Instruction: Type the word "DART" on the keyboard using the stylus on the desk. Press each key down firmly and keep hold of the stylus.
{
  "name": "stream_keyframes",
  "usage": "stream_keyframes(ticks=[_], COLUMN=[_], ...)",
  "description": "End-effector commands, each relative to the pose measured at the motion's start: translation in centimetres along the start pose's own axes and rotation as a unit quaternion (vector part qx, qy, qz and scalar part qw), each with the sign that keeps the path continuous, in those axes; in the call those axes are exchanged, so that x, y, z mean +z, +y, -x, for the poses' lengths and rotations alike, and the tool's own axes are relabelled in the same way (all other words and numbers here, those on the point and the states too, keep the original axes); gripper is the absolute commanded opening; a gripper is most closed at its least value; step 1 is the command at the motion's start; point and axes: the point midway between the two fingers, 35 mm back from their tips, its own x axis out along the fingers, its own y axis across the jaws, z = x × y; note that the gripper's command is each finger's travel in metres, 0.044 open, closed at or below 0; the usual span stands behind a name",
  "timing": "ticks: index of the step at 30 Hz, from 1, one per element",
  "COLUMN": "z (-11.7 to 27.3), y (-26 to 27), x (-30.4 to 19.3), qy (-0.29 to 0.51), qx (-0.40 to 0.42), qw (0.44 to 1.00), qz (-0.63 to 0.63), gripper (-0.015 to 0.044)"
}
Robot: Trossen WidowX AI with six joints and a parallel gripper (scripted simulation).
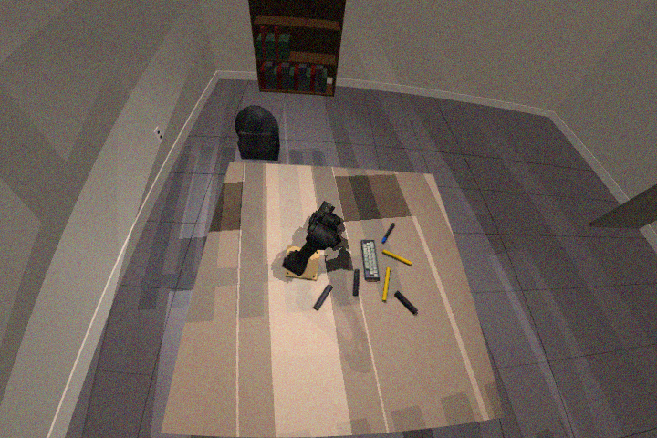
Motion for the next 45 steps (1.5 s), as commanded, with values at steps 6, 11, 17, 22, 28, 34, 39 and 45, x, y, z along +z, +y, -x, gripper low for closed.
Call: stream_keyframes(ticks=[6,11,17,22,28,34,39,45], z=[0.0,0.0,0.5,2.2,4.3,4.4,4.1,4.0], y=[0.0,0.0,0.0,0.1,0.1,0.1,-0.1,-0.7], x=[0.0,0.0,0.4,1.5,2.6,2.6,2.7,4.3], qy=[0.000,0.000,0.000,0.000,-0.001,-0.001,0.011,0.048], qx=[0.000,0.000,0.000,0.000,0.000,0.000,0.005,0.037], qw=[1.000,1.000,1.000,1.000,1.000,1.000,1.000,0.993], qz=[0.000,0.000,0.000,0.000,0.000,0.000,-0.017,-0.105], gripper=[0.0005,0.0000,0.0000,0.0000,0.0000,0.0000,0.0000,0.0000])
